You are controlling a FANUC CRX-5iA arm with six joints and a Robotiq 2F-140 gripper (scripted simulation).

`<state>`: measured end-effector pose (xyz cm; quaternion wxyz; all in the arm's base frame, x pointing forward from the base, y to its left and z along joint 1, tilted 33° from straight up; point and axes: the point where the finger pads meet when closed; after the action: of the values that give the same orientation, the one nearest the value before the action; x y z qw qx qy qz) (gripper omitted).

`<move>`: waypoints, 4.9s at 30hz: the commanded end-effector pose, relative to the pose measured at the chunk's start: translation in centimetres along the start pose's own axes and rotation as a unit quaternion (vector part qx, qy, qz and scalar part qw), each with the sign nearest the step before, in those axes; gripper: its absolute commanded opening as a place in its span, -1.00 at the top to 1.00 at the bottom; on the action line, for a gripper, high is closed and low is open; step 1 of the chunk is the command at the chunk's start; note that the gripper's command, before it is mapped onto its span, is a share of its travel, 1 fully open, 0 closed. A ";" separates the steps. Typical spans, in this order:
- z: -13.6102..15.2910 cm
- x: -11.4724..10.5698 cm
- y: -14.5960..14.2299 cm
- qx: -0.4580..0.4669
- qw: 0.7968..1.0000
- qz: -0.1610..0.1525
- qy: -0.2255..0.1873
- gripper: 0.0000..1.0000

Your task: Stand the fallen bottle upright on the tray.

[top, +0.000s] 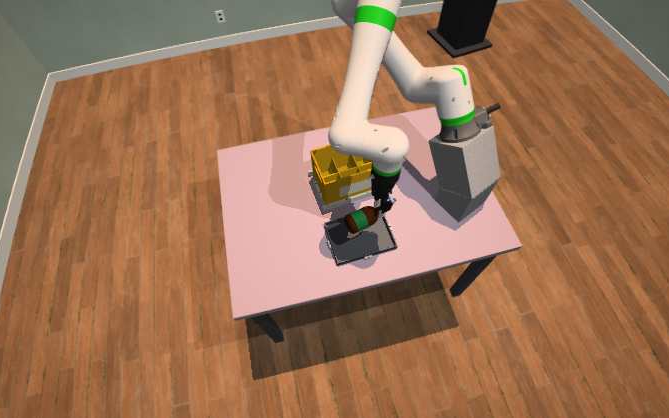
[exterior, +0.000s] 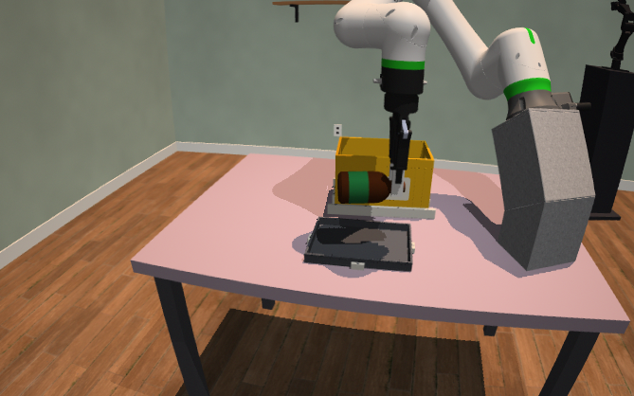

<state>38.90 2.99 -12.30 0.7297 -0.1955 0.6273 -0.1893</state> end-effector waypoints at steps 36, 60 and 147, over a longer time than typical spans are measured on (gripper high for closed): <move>0.0 -3.4 0.0 0.000 1.000 0.000 0.000 1.00; 0.0 -3.7 0.0 0.000 1.000 0.000 0.000 1.00; 0.0 -3.7 0.0 -0.131 0.991 0.000 0.000 1.00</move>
<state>38.38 4.88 -9.24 0.6980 -0.2891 0.6466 -0.1058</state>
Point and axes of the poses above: the point where the finger pads meet when closed, its own x axis out along the fingers, its own y axis across the jaws, z = x × y, and after that the axes turned 5 degrees about x, right-handed
